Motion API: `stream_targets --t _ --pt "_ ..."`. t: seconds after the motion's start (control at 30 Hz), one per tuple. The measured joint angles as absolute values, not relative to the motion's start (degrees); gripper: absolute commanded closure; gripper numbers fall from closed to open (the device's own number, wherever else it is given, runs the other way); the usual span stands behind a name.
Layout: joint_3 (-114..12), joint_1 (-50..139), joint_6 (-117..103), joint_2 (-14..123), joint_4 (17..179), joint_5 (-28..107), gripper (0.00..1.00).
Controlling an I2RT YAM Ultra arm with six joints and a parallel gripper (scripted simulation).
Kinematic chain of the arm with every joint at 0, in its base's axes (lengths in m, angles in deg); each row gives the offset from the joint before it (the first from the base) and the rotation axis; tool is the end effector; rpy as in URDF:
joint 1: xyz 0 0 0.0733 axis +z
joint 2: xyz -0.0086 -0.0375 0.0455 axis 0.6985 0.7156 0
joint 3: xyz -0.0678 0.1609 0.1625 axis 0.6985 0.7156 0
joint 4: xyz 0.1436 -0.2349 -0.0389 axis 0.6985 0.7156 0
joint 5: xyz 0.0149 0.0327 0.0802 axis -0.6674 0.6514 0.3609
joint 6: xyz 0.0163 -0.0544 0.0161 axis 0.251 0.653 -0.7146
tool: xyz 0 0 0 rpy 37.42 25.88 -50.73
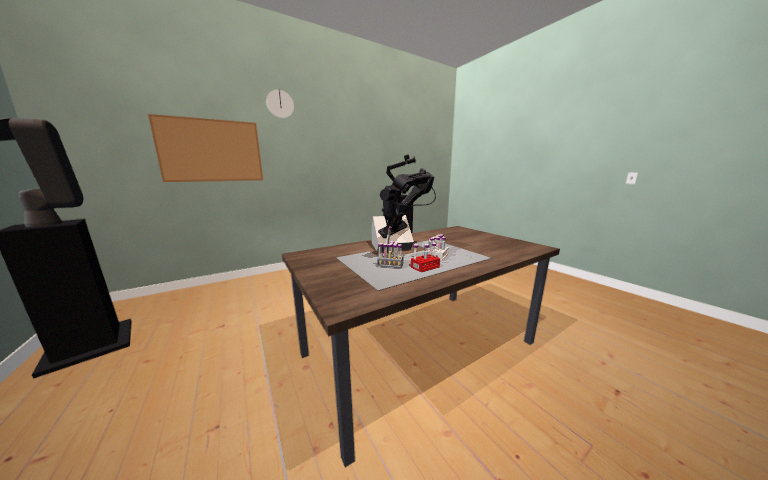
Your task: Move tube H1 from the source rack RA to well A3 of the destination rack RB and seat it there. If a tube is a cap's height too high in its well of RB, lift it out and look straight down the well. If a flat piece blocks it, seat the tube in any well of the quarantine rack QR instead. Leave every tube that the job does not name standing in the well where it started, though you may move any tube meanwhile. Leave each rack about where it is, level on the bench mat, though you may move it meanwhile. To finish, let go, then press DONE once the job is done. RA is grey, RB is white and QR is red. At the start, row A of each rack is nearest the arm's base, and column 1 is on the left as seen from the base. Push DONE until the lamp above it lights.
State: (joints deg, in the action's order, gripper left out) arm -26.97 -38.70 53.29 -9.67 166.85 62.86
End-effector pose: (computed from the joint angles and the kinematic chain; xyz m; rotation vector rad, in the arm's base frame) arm 0.0327 -0.1209 0.2834 0.3647 2.5528 -0.4633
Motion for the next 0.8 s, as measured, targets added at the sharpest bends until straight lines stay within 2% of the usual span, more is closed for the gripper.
stream_targets --t 0.4,0.8 --pt "-27.0 -62.8 82.9 3.4 172.2 74.3 1.00" --pt "-28.5 -62.8 91.2 7.3 173.4 77.4 1.00"
